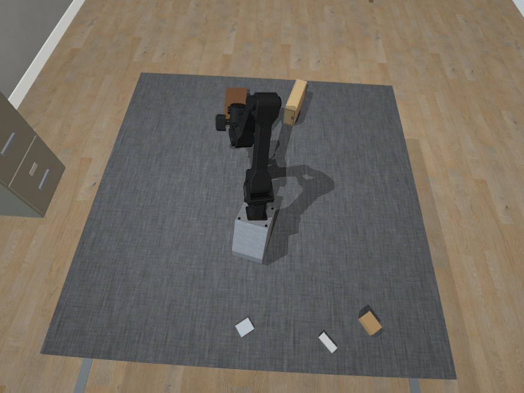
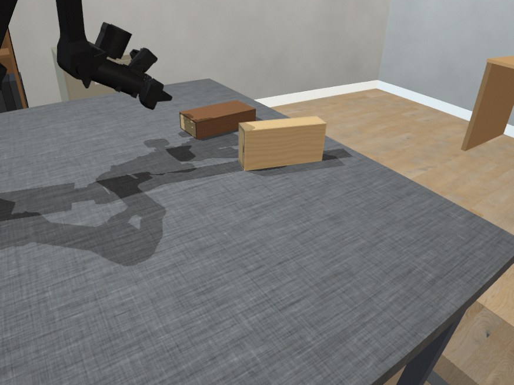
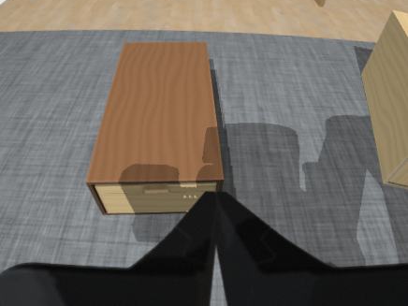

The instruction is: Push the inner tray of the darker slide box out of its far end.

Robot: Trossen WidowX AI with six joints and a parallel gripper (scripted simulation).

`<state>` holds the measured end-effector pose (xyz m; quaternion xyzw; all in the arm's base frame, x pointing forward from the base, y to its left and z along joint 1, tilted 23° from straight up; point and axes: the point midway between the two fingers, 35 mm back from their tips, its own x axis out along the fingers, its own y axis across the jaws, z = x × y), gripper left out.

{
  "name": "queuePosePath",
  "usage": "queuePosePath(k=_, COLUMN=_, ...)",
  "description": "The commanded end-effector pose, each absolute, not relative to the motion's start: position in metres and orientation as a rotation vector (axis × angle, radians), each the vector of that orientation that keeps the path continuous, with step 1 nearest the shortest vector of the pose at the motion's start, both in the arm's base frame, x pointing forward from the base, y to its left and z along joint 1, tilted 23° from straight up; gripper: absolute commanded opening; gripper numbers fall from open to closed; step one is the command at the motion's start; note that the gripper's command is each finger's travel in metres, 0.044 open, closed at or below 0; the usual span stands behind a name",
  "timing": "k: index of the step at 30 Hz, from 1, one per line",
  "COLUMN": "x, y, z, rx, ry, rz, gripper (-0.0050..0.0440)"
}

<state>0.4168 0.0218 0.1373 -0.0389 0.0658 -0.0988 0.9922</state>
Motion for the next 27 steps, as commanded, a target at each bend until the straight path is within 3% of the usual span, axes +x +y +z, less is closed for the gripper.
queuePosePath(k=1, x=0.422, y=-0.002, z=0.155, rx=-0.049, ry=0.096, rz=-0.228, gripper=-0.0050)
queuePosePath(k=11, x=0.402, y=-0.151, z=0.179, rx=0.038, ry=0.069, rz=-0.433, gripper=-0.0050)
queuePosePath(k=27, x=0.399, y=-0.156, z=0.171, rx=0.039, ry=0.088, rz=-0.442, gripper=-0.0050)
